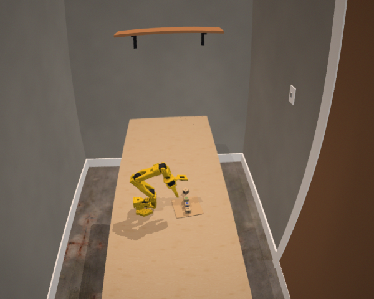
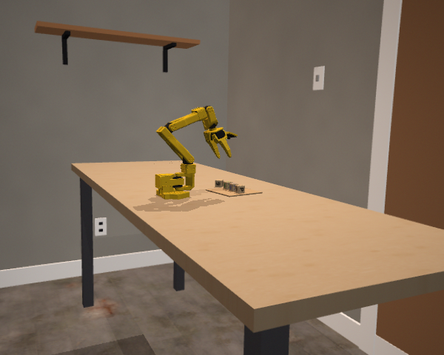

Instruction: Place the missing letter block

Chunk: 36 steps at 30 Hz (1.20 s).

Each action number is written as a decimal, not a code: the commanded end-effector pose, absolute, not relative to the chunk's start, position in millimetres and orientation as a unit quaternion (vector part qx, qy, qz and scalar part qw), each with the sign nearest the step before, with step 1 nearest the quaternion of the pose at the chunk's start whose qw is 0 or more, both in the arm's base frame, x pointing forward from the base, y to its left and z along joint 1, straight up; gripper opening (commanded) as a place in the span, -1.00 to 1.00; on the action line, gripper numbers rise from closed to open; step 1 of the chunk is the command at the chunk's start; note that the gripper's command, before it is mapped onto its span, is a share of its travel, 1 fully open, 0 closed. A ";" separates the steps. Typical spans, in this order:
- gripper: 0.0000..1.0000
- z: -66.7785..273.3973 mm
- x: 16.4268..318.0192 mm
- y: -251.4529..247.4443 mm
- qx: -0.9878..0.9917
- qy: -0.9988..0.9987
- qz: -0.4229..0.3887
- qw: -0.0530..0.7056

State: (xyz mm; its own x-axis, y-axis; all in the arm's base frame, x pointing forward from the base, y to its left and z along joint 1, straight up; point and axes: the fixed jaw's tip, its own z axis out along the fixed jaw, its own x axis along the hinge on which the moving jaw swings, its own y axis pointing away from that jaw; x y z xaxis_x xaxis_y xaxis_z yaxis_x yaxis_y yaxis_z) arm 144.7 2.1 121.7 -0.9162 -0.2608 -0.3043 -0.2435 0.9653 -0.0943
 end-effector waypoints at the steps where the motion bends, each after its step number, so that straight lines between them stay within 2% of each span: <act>1: -0.34 128.1 143.3 1.1 -0.076 0.979 -0.023 0.189; 14: -0.34 128.7 139.0 0.4 -0.009 0.978 -0.013 0.206; 36: -0.34 128.7 138.7 0.4 -0.003 0.978 -0.012 0.207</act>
State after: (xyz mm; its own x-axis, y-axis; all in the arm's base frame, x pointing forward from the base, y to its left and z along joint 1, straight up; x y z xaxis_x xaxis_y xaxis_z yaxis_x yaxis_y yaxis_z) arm 137.0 0.9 123.6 -0.9267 -0.0178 -0.3754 -0.0092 0.9997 -0.0246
